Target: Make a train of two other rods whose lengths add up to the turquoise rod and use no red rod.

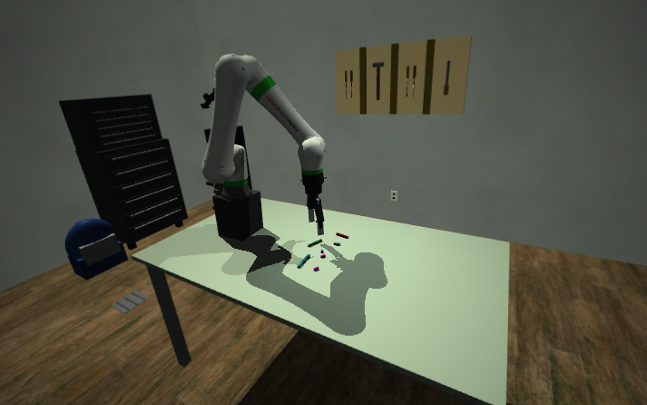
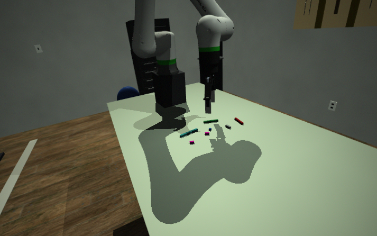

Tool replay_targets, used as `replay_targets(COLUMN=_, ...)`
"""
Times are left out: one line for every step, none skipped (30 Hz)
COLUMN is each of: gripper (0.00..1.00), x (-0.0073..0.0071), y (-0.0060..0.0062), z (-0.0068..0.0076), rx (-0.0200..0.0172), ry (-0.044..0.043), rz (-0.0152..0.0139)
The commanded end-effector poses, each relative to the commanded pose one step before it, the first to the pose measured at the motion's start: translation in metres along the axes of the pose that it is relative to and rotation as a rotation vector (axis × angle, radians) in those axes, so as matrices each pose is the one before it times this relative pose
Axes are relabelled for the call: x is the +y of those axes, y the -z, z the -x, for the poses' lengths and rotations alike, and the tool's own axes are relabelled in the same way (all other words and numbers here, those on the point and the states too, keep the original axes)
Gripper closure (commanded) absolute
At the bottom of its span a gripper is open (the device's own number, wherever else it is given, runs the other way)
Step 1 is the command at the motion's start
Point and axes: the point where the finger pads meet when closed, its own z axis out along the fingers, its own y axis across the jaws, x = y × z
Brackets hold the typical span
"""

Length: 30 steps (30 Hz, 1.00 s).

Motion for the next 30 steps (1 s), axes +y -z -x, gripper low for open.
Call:
replay_targets(gripper=0.0, x=0.01171, y=-0.00164, z=-0.00118, rx=-0.00852, ry=0.16698, rz=0.0097)
replay_targets(gripper=0.0, x=0.00256, y=-0.00043, z=0.00004, rx=-0.00006, ry=0.03515, rz=0.00001)
replay_targets(gripper=0.0, x=0.00255, y=-0.00043, z=0.00011, rx=-0.00007, ry=0.03515, rz=0.00001)
replay_targets(gripper=0.0, x=0.00254, y=-0.00043, z=0.00018, rx=-0.00007, ry=0.03516, rz=0.00001)
replay_targets(gripper=0.0, x=0.00253, y=-0.00043, z=0.00024, rx=-0.00007, ry=0.03515, rz=0.00001)
replay_targets(gripper=0.0, x=0.0, y=0.0, z=0.0, rx=0.0, ry=0.0, rz=0.0)
replay_targets(gripper=0.0, x=0.0, y=0.0, z=0.0, rx=0.0, ry=0.0, rz=0.0)
replay_targets(gripper=0.0, x=0.0017, y=-0.00029, z=0.00021, rx=-0.00005, ry=0.02371, rz=0.0)
replay_targets(gripper=0.0, x=0.00087, y=-0.00015, z=0.00013, rx=-0.00003, ry=0.01215, rz=0.0)
replay_targets(gripper=0.0, x=0.0003, y=-0.00005, z=0.00005, rx=-0.00001, ry=0.00415, rz=0.0)
replay_targets(gripper=0.0, x=0.00004, y=-0.00001, z=0.00001, rx=0.0, ry=0.00057, rz=0.0)
replay_targets(gripper=0.85, x=0.0, y=0.0, z=0.0, rx=0.0, ry=0.0, rz=0.0)
replay_targets(gripper=0.85, x=0.0, y=0.0, z=0.0, rx=0.0, ry=0.0, rz=0.0)
replay_targets(gripper=0.85, x=0.0, y=0.0, z=0.0, rx=0.0, ry=0.0, rz=0.0)
replay_targets(gripper=0.85, x=0.0, y=0.0, z=0.0, rx=0.0, ry=0.0, rz=0.0)
replay_targets(gripper=0.85, x=0.0, y=0.0, z=0.0, rx=0.0, ry=0.0, rz=0.0)
replay_targets(gripper=0.85, x=0.0, y=0.0, z=0.0, rx=0.0, ry=0.0, rz=0.0)
replay_targets(gripper=0.85, x=0.0, y=0.0, z=0.0, rx=0.0, ry=0.0, rz=0.0)
replay_targets(gripper=0.85, x=0.0, y=0.0, z=0.0, rx=0.0, ry=0.0, rz=0.0)
replay_targets(gripper=0.85, x=0.0, y=0.0, z=0.0, rx=0.0, ry=0.0, rz=0.0)
replay_targets(gripper=0.85, x=0.0, y=0.0, z=0.0, rx=0.0, ry=0.0, rz=0.0)
replay_targets(gripper=0.85, x=0.0, y=0.0, z=0.0, rx=0.0, ry=0.0, rz=0.0)
replay_targets(gripper=0.85, x=0.0, y=0.0, z=0.0, rx=0.0, ry=0.0, rz=0.0)
replay_targets(gripper=0.85, x=0.0, y=0.0, z=0.0, rx=0.0, ry=0.0, rz=0.0)
replay_targets(gripper=0.85, x=0.0, y=0.0, z=0.0, rx=0.0, ry=0.0, rz=0.0)
replay_targets(gripper=0.85, x=0.0, y=0.0, z=0.0, rx=0.0, ry=0.0, rz=0.0)
replay_targets(gripper=0.85, x=0.0, y=0.0, z=0.0, rx=0.0, ry=0.0, rz=0.0)
replay_targets(gripper=0.85, x=0.0, y=0.0, z=0.0, rx=0.0, ry=0.0, rz=0.0)
replay_targets(gripper=0.85, x=0.0, y=0.0, z=0.0, rx=0.0, ry=0.0, rz=0.0)
replay_targets(gripper=0.85, x=0.0, y=0.0, z=0.0, rx=0.0, ry=0.0, rz=0.0)
